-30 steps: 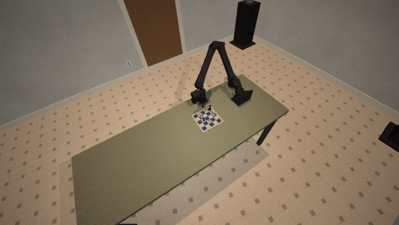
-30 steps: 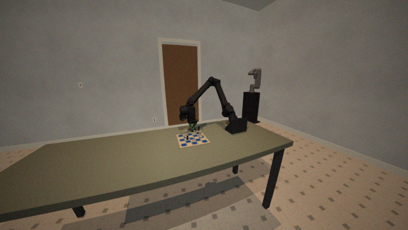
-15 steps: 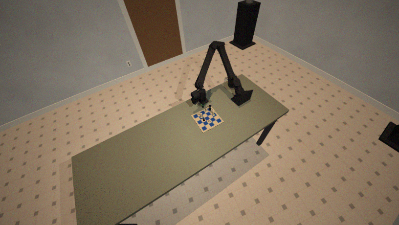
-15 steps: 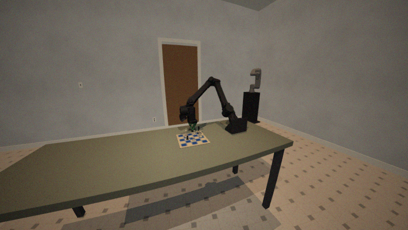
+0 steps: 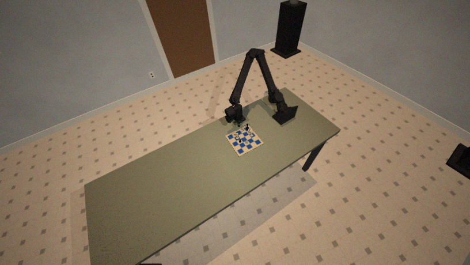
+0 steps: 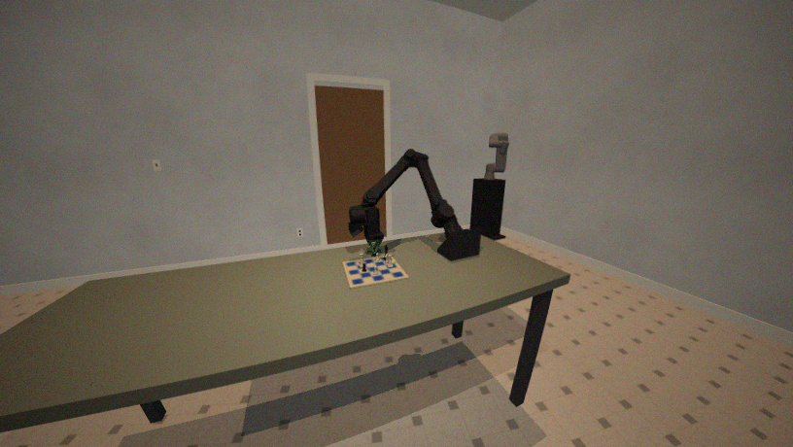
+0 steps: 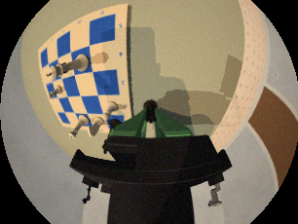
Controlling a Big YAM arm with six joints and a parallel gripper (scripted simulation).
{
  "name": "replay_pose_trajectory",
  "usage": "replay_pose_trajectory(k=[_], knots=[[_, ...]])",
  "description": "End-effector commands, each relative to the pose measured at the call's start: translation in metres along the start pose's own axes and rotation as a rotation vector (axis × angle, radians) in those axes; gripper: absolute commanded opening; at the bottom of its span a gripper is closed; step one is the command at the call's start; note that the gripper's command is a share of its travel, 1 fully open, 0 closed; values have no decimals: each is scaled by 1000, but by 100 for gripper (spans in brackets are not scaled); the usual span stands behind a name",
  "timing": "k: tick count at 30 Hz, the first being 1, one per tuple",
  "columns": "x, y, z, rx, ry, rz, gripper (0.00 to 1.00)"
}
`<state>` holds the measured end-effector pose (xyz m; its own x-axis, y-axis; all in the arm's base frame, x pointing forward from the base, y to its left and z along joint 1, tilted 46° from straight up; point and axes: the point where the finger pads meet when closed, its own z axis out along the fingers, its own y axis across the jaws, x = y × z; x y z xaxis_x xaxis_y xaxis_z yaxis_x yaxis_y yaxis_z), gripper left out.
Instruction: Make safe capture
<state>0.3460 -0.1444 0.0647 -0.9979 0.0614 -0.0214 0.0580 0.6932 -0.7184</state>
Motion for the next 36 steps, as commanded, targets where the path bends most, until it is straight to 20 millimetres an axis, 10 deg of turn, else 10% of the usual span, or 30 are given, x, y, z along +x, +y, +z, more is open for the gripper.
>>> replay_pose_trajectory(k=[1, 36], knots=[[-8, 8, -6, 2, -26, 0, 0], [-12, 9, -7, 2, -30, 7, 0]])
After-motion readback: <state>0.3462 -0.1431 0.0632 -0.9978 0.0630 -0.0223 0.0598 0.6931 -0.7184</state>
